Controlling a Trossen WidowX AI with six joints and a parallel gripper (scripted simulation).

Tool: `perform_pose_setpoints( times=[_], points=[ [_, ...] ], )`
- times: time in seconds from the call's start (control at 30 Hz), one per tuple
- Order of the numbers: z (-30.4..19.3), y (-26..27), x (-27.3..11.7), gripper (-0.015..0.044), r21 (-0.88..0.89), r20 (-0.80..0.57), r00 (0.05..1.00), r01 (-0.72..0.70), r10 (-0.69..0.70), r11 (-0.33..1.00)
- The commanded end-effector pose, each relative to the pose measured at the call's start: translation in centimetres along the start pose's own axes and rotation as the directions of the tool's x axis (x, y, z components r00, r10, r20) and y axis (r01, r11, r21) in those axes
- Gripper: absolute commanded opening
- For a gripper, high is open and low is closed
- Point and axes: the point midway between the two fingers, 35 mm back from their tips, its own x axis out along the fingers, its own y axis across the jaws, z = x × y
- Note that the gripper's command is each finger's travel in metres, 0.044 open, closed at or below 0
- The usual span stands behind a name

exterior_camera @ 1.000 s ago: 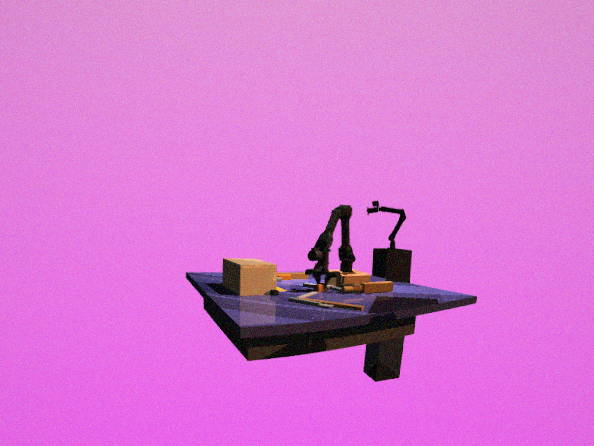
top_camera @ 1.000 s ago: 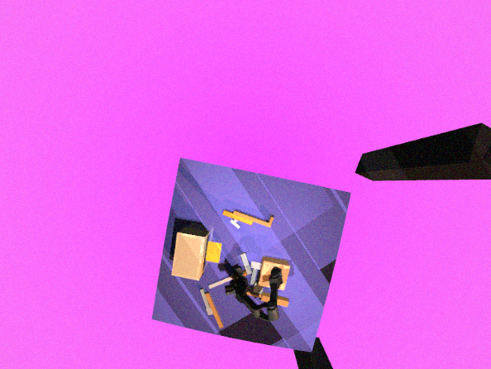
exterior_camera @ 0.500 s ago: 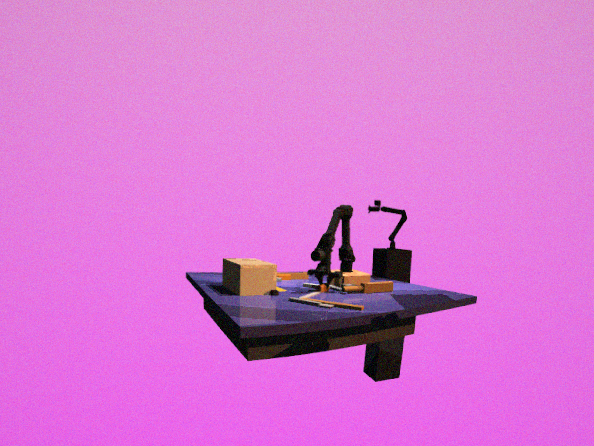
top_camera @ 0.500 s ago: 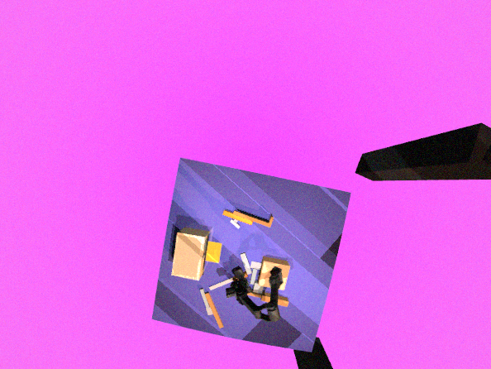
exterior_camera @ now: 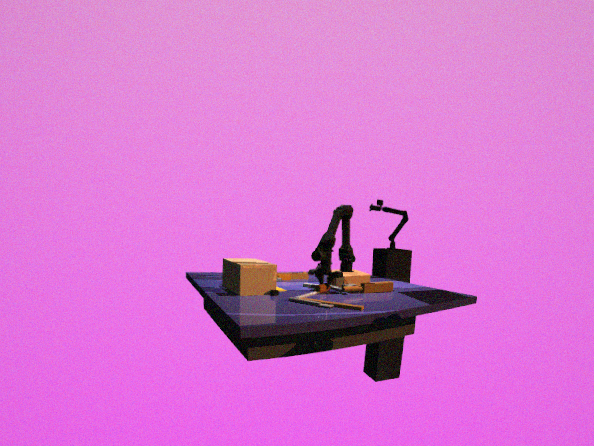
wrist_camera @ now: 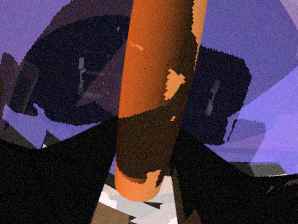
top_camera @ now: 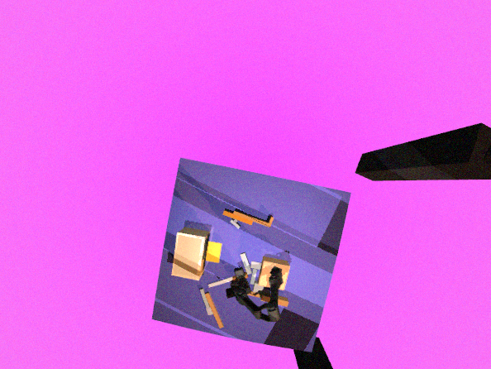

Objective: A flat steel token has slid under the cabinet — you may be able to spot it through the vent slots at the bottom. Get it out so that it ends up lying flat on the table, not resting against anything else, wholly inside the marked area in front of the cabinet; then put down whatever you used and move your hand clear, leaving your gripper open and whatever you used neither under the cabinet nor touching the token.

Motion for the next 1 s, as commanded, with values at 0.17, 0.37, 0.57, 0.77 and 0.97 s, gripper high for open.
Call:
perform_pose_setpoints(
  times=[0.17,0.37,0.57,0.77,0.97],
  points=[
    [0.03,0.04,-0.1,0.0,0.073,0.003,1.0,0.0,-0.001,0.997],
    [0.03,0.06,-0.1,0.0,0.119,0.003,1.0,0.0,-0.001,0.993],
    [0.03,0.08,-0.1,0.0,0.166,0.003,1.0,0.0,-0.001,0.986],
    [0.03,0.1,-0.1,0.0,0.212,0.003,1.0,0.0,-0.001,0.977],
    [0.03,0.11,-0.1,0.0,0.257,0.003,1.0,0.0,-0.001,0.966]
  ],
)
